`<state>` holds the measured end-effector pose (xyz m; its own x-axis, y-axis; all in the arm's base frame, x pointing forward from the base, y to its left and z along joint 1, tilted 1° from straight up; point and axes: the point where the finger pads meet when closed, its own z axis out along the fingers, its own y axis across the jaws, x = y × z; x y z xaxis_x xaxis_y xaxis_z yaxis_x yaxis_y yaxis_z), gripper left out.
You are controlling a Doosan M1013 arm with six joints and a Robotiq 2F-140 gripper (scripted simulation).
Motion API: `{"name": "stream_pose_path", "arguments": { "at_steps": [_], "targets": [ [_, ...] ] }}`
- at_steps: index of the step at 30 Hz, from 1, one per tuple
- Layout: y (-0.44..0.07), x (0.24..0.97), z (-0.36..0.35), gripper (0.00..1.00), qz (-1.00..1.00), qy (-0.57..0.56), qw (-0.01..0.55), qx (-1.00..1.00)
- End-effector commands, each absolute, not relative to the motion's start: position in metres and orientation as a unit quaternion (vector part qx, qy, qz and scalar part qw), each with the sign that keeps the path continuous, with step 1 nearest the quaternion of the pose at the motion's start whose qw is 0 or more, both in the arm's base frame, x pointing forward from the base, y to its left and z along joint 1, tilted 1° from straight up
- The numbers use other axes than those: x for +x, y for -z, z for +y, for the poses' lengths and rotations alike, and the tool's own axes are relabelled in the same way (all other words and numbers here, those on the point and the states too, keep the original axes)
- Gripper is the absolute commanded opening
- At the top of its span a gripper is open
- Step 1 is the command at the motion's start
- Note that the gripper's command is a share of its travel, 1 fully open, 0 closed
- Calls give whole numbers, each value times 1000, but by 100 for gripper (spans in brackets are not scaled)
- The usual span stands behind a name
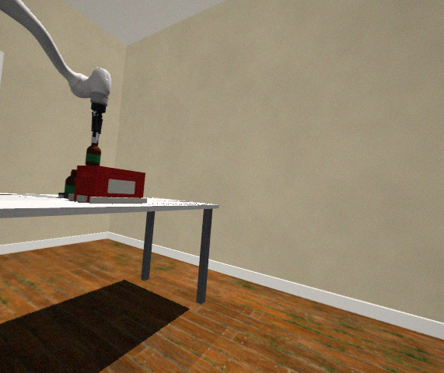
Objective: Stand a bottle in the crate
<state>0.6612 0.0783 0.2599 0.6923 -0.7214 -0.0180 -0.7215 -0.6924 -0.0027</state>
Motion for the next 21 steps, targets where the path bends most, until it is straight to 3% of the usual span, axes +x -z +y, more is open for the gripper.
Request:
{"name": "stream_pose_path", "arguments": {
  "at_steps": [1, 21],
  "targets": [
    [-258, 656, 68, 0, 392, -7, 4, -920],
    [-258, 638, 37, 0, 392, -7, 4, -920]
  ]
}}
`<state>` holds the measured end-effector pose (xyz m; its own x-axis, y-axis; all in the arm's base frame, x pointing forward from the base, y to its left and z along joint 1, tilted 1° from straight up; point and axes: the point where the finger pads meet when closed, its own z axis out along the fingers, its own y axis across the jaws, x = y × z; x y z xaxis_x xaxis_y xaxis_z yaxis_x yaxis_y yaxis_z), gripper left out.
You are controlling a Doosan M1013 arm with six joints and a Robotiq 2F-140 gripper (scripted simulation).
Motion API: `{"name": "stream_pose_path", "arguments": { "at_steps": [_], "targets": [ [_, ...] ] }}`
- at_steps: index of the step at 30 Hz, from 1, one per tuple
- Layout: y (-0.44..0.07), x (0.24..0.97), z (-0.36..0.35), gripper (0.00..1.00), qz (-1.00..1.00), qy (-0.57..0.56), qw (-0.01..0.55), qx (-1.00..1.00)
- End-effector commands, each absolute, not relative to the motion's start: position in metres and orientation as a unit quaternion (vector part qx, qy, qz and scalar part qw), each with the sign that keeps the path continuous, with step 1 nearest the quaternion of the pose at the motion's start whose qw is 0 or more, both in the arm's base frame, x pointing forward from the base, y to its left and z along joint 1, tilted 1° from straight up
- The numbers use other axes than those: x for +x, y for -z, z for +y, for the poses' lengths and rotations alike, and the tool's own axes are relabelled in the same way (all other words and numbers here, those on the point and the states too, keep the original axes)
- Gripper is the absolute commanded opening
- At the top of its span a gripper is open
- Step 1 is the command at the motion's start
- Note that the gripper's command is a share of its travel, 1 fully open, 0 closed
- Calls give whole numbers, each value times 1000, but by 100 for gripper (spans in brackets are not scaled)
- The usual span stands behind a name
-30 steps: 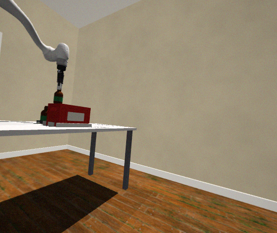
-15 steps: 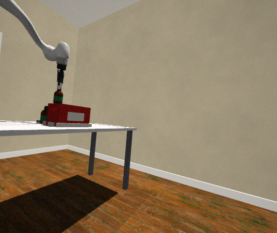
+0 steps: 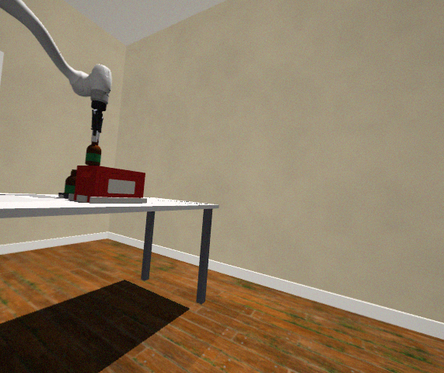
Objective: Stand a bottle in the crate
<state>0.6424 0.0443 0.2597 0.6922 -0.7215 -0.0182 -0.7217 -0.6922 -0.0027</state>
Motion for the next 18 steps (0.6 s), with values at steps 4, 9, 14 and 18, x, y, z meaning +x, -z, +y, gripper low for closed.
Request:
{"name": "stream_pose_path", "arguments": {
  "at_steps": [4, 9, 14, 18],
  "targets": [
    [-258, 633, 28, 0, 392, -7, 4, -920],
    [-258, 627, 18, 0, 392, -7, 4, -920],
    [-258, 621, 7, 0, 392, -7, 4, -920],
    [-258, 619, 2, 0, 392, -7, 4, -920]
  ]
}}
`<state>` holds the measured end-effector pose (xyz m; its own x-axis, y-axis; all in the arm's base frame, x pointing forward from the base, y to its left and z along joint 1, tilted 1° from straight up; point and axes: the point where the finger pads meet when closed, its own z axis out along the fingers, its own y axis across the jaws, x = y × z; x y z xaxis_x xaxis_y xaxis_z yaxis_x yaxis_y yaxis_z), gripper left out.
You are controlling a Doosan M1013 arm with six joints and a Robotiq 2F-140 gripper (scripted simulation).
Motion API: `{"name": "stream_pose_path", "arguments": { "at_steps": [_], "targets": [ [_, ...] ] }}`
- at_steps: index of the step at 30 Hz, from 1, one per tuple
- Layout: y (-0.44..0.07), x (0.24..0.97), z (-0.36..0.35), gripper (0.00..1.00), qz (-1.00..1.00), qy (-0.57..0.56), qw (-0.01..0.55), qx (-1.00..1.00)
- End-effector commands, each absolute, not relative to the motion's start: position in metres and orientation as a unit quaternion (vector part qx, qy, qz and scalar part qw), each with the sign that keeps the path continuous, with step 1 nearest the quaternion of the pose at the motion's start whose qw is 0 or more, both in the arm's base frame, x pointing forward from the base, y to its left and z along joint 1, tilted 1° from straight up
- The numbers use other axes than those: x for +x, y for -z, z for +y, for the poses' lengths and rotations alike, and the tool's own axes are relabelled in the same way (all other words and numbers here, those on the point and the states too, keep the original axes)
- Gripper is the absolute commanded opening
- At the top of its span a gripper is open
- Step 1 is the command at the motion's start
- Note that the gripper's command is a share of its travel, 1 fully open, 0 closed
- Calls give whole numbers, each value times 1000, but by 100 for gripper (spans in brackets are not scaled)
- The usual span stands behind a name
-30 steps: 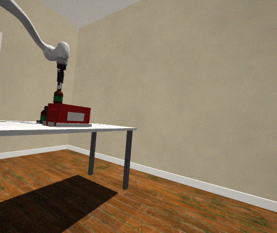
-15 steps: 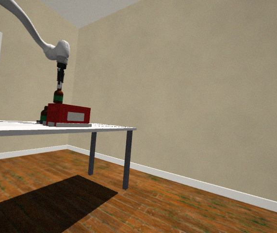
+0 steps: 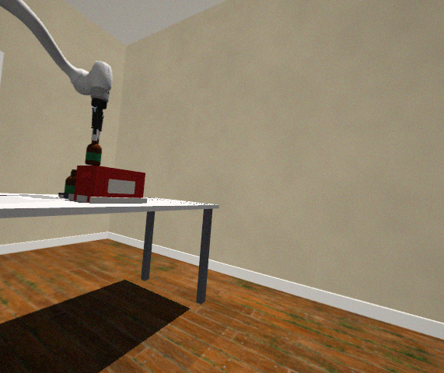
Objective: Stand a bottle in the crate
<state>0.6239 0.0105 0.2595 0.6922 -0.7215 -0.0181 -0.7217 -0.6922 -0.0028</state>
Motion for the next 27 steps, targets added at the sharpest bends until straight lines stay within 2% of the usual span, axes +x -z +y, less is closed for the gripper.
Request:
{"name": "stream_pose_path", "arguments": {
  "at_steps": [1, 27],
  "targets": [
    [-258, 618, 0, 0, 392, -7, 4, -920],
    [-258, 593, -45, 0, 392, -7, 4, -920]
  ]
}}
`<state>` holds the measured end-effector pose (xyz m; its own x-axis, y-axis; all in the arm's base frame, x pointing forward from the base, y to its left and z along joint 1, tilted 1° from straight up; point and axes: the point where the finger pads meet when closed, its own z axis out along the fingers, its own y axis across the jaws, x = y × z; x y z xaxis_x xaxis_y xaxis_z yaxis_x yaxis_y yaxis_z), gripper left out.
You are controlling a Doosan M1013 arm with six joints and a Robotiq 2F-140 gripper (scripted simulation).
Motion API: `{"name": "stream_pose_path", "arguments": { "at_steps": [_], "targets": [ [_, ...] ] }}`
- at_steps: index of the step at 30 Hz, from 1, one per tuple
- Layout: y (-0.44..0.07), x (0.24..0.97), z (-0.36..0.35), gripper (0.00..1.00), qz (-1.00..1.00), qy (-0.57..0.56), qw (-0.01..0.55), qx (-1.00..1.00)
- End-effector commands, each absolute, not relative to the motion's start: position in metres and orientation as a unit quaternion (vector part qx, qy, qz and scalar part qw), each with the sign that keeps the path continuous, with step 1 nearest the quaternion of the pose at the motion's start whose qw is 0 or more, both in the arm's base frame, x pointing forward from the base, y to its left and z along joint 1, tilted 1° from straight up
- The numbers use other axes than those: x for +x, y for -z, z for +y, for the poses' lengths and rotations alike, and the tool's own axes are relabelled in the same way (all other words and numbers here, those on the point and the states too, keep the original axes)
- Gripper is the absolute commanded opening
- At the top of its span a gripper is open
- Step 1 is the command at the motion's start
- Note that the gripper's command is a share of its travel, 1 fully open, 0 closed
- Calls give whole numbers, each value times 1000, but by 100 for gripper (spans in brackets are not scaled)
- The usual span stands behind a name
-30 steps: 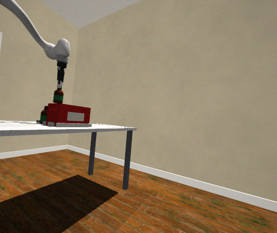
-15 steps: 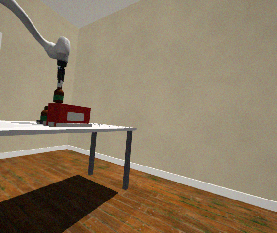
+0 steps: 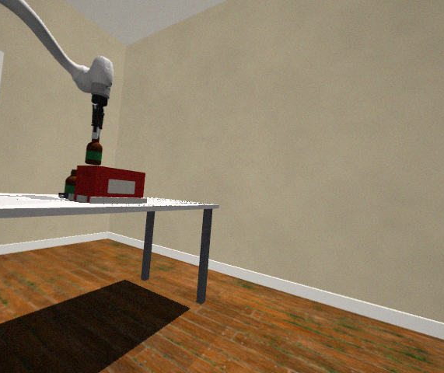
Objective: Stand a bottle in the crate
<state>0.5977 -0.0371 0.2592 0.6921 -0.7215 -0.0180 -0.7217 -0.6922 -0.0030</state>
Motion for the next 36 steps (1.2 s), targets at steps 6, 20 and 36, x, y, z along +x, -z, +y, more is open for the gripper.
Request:
{"name": "stream_pose_path", "arguments": {
  "at_steps": [6, 20, 36],
  "targets": [
    [-257, 589, -51, 0, 392, -7, 4, -920],
    [-257, 580, -68, 0, 392, -7, 4, -920],
    [-257, 575, -77, 0, 392, -7, 4, -920]
  ]
}}
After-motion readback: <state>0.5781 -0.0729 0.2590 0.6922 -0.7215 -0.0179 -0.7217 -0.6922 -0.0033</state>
